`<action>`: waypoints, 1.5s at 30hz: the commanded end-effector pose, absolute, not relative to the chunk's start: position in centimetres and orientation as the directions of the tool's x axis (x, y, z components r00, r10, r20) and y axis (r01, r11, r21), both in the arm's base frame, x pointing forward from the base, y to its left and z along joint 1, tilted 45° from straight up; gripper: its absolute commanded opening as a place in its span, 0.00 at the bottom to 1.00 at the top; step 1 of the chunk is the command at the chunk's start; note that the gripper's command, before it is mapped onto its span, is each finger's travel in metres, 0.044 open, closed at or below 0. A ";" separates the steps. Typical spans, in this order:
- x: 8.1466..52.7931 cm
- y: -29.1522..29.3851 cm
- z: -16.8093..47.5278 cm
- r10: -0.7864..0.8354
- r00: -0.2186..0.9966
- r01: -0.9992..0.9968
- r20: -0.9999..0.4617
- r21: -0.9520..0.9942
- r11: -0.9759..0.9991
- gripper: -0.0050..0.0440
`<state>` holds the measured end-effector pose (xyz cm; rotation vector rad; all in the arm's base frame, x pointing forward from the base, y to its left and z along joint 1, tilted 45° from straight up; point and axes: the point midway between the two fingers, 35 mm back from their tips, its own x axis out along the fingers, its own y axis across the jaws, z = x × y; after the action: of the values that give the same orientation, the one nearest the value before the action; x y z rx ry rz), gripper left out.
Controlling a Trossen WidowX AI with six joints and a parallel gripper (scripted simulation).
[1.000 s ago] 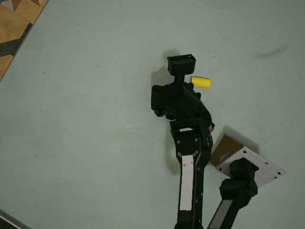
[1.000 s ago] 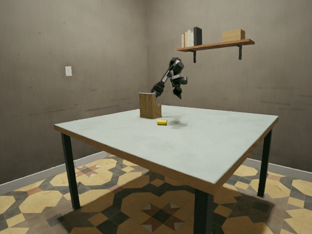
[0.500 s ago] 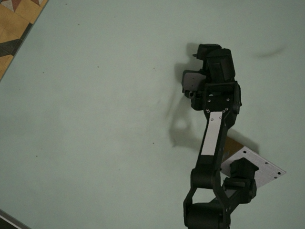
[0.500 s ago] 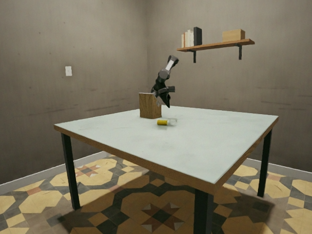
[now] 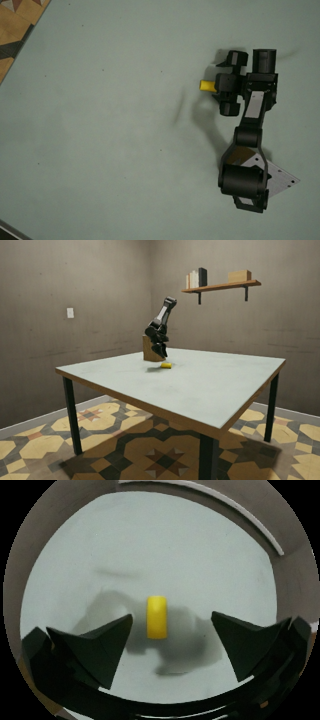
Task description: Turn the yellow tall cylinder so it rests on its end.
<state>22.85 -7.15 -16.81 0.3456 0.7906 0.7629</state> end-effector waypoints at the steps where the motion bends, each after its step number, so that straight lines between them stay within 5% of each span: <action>1: 22.2 -7.1 -17.9 0.753 0.481 -0.498 -0.449 0.567 0.656 1.00; 45: 19.8 -4.5 -19.5 0.769 0.547 -0.466 -0.330 0.643 0.607 1.00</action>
<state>19.82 -4.89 -19.28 0.5195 0.6397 0.7717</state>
